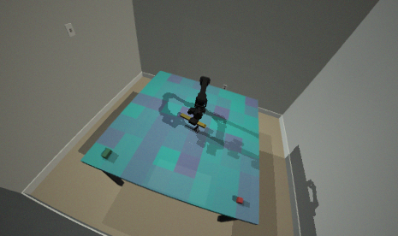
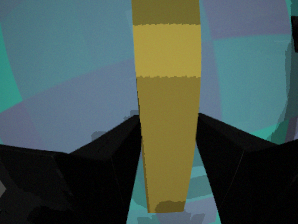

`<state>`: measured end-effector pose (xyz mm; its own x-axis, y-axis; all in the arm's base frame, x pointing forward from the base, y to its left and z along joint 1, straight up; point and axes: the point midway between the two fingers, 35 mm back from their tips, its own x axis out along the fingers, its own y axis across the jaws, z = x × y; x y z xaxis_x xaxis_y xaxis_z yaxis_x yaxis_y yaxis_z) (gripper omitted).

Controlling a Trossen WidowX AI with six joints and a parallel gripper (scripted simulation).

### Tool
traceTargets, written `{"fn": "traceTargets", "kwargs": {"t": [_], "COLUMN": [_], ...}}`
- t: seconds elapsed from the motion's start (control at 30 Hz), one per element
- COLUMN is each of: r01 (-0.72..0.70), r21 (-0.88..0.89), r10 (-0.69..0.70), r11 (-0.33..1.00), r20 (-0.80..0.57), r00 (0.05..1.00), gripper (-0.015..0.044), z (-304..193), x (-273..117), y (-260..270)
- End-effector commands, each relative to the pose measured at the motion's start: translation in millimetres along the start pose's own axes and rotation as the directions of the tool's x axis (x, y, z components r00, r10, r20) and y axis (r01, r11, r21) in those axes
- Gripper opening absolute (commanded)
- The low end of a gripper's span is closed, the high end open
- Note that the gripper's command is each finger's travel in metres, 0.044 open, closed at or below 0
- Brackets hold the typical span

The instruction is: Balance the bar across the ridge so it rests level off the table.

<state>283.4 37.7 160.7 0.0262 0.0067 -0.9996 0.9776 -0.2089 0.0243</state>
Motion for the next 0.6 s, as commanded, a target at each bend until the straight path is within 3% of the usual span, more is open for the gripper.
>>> {"fn": "traceTargets", "kwargs": {"t": [0.0, 0.57], "r01": [-0.004, -0.003], "r21": [0.043, 0.144], "r10": [0.004, 0.003], "r11": [0.999, 0.990], "r20": [0.001, -0.003], "r00": [1.000, 1.000], "gripper": [0.0000, 0.0000], "z": [-11.9, -43.4], "x": [-1.7, 7.7], "y": [-1.5, -7.0]}}
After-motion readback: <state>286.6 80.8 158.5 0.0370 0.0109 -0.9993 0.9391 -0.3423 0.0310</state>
